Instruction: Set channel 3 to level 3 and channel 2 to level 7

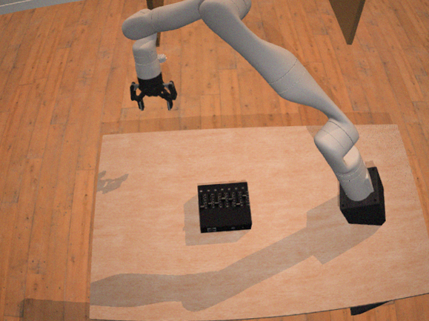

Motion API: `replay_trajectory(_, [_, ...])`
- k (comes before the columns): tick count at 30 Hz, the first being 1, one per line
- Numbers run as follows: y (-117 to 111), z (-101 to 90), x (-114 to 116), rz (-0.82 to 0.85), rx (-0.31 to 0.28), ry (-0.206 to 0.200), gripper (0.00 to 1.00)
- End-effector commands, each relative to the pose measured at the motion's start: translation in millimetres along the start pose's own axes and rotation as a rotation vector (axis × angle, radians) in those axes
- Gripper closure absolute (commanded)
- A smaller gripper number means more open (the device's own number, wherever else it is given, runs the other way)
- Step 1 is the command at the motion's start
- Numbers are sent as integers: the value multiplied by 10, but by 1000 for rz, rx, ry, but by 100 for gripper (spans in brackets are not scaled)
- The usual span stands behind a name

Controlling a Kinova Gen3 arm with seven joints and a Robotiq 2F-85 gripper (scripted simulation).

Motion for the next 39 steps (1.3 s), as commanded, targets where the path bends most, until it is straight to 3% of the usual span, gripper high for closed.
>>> replay_trajectory(1, [2, -11, -3, 0, 1, -2, 0])
replay_trajectory(24, [78, -7, 3, -3, 2, -5, 0])
replay_trajectory(32, [578, 29, 79, -19, 5, -22, 0])
replay_trajectory(34, [578, 29, 79, -19, 5, -22, 0])
replay_trajectory(39, [1121, 96, 249, -38, 16, -36, 0])
Point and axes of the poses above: the point where the finger pads meet when closed, its own z axis out along the fingers, its own x axis across the jaws, y = z × x, the point moved 10 cm from there along -z, back along the fingers, and after that the axes turned 2 degrees about -z, right-handed, at the moved point
